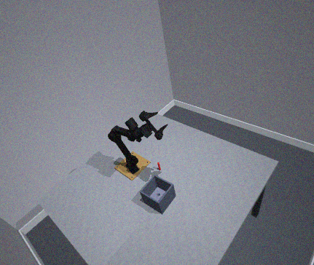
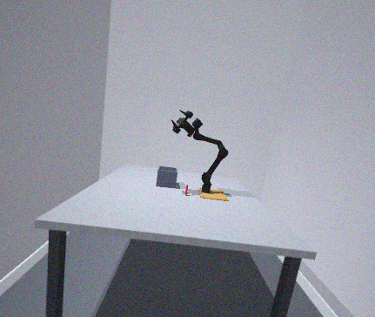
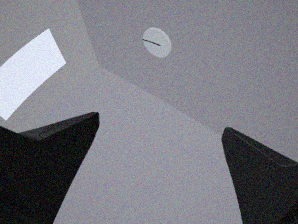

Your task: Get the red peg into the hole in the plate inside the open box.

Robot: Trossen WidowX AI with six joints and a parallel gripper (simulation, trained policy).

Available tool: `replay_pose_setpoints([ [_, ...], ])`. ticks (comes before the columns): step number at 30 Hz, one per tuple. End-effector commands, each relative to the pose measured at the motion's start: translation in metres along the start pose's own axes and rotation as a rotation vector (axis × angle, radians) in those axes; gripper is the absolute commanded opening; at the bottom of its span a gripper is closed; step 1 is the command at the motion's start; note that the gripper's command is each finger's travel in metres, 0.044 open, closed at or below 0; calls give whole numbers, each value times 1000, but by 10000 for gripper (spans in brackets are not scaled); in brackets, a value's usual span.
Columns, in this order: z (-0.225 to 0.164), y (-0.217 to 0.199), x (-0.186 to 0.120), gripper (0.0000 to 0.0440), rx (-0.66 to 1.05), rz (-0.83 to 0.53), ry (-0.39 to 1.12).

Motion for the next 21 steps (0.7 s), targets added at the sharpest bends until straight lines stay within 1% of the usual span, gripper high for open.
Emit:
replay_pose_setpoints([
  [1, 6, -12, -6, 433, -9, -75, -35],
  [12, 25, -55, -31, 440, 5, -336, -121],
  [21, 34, -89, -58, 440, 71, -555, -170],
])
Point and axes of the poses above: the point midway between the two fingers, 35 mm back from their tips, its own x axis out along the fingers, its own y axis across the jaws, z = x × y, the point moved 7 cm from there along -x, back along the fingers, and after that the axes turned 5 degrees about x, right-handed, at the moved point
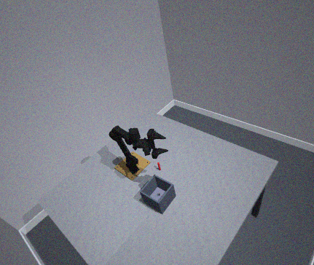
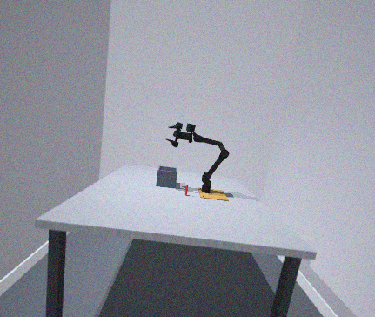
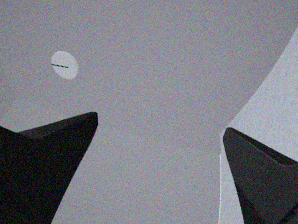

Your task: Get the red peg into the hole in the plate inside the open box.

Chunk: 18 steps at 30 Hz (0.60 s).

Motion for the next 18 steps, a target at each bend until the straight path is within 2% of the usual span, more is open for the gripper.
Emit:
replay_pose_setpoints([
  [1, 3, -16, -4, 440, 25, -81, -5],
  [18, -4, -85, -28, 440, 261, -466, 45],
])
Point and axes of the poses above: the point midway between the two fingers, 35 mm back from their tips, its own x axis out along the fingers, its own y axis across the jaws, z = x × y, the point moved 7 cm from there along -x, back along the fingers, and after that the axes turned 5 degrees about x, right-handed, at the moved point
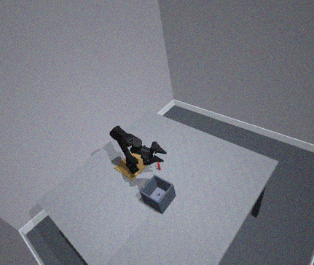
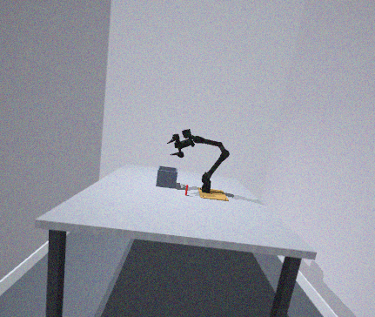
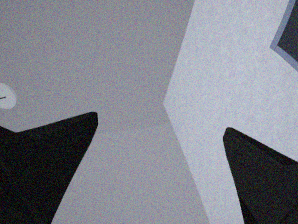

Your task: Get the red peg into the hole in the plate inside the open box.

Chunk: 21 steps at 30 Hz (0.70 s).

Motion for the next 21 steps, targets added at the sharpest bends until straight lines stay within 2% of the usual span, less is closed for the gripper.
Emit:
replay_pose_setpoints([
  [1, -3, -15, 1, 440, 49, -74, 34],
  [10, -26, -48, 12, 440, 176, -279, 139],
  [21, -57, -92, 21, 438, 310, -592, 164],
])
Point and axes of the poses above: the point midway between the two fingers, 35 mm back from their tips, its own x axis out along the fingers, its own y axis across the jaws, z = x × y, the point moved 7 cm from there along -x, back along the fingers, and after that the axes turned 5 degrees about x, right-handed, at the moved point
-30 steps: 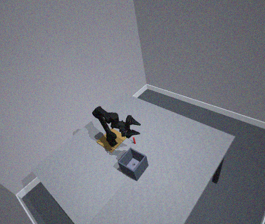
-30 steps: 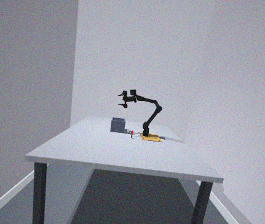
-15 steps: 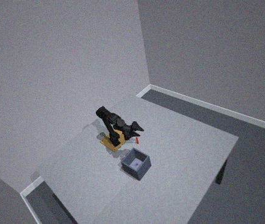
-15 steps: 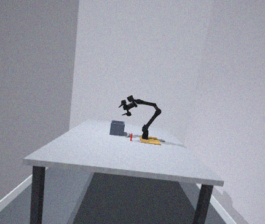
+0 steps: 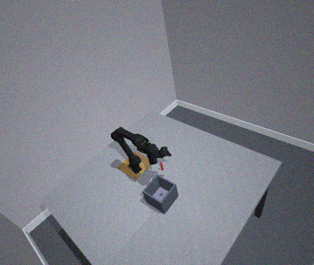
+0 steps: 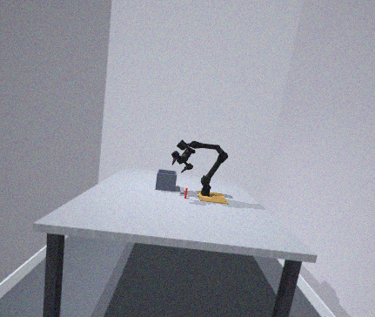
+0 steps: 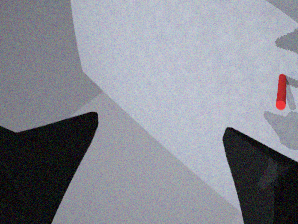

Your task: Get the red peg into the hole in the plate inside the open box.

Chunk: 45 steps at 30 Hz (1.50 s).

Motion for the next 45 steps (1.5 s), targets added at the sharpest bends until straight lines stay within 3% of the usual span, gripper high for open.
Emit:
replay_pose_setpoints([
  [1, -2, -13, 11, 438, 54, -103, -10],
  [19, -16, -68, 43, 440, 214, -510, -162],
  [45, 4, -109, 90, 440, 242, -675, -269],
])
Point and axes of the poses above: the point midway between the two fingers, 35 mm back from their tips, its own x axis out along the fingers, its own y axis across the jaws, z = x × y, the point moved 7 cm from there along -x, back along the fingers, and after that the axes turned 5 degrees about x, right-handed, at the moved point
